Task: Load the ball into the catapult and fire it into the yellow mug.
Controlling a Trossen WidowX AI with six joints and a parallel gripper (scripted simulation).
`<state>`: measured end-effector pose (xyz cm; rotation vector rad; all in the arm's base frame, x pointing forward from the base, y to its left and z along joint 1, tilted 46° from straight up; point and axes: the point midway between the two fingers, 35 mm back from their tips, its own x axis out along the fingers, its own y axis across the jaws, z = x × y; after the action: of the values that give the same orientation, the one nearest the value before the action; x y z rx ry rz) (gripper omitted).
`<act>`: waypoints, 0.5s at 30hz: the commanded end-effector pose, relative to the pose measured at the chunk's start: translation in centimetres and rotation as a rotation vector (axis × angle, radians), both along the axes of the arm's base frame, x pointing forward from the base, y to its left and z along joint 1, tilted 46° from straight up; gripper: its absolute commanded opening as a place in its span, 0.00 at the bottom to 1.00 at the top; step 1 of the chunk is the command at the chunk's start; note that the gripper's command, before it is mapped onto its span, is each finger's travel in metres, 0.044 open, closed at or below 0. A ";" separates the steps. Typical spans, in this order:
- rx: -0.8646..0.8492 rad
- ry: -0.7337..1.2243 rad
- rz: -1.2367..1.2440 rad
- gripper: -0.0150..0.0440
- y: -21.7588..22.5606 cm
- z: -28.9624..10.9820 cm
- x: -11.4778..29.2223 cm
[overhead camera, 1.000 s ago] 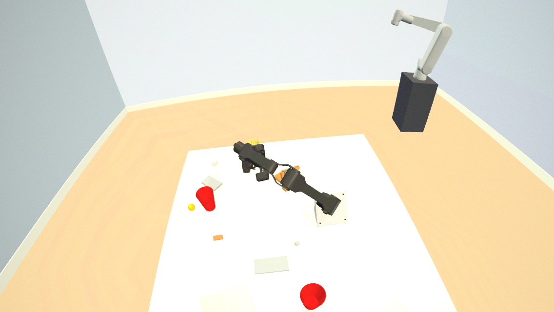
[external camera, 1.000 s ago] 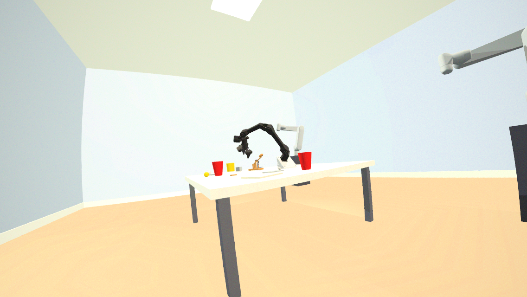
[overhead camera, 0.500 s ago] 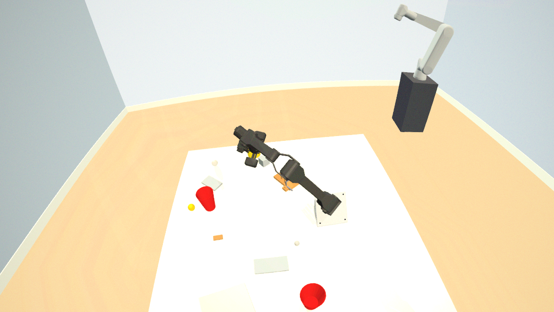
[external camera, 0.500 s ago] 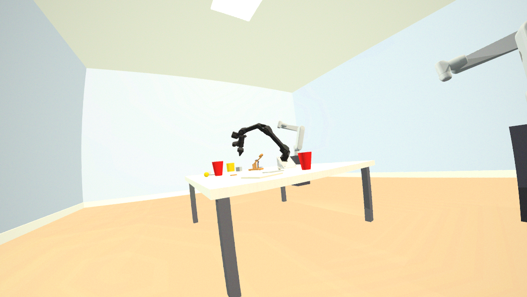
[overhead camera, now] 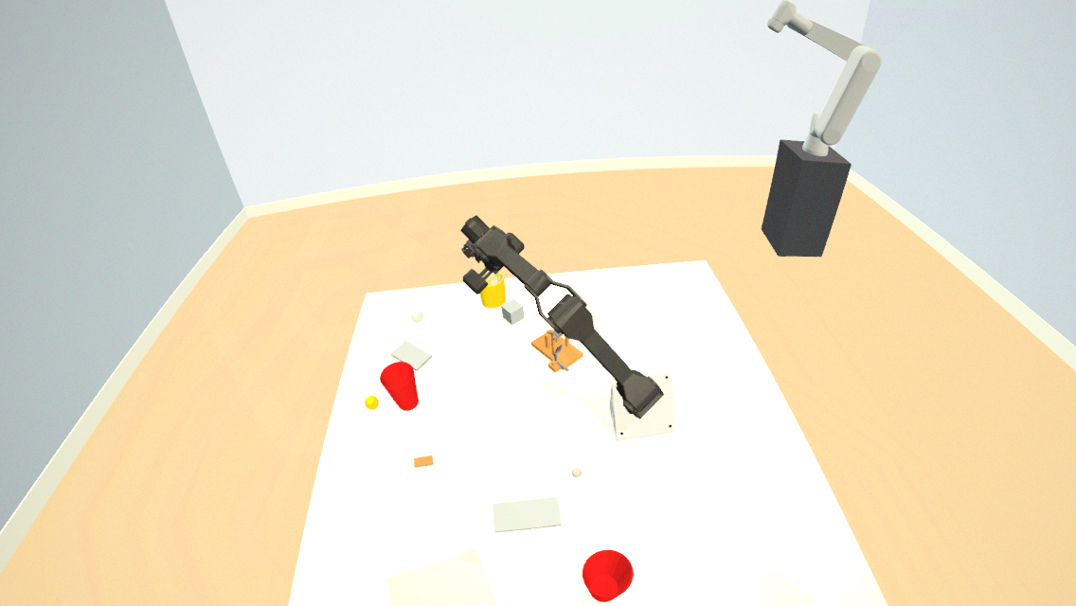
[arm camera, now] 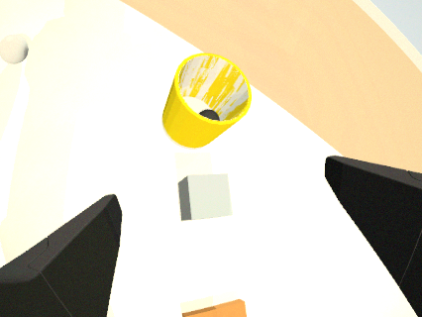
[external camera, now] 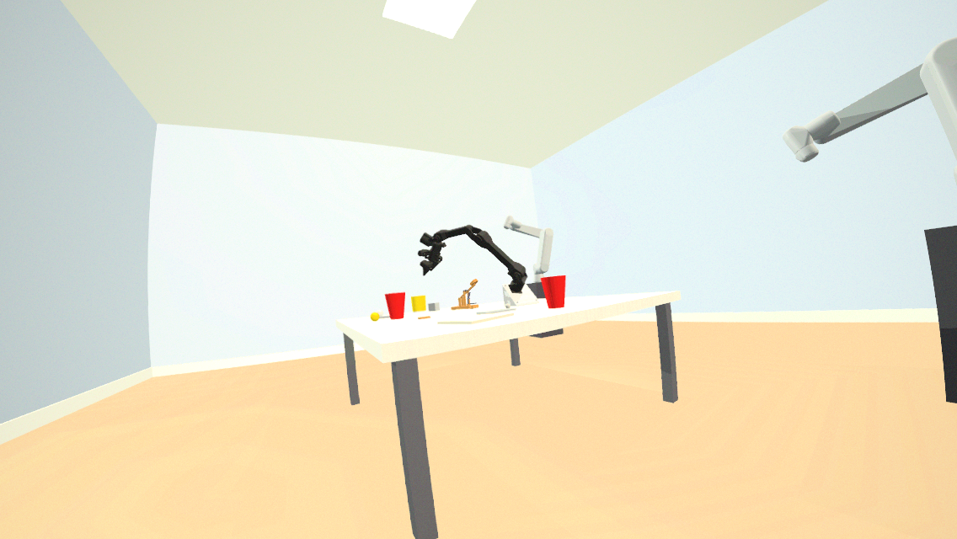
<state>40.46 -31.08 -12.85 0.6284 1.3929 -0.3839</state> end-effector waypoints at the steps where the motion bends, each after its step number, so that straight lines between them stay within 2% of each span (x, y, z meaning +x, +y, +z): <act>1: 0.004 -0.039 -0.133 1.00 -2.1 -0.8 0.4; 10: 0.013 -0.135 -0.413 1.00 -7.0 -1.5 0.7; 15: 0.021 -0.134 -0.434 1.00 -7.1 -1.9 0.5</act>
<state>40.74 -38.24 -14.16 0.9353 1.1398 -0.6516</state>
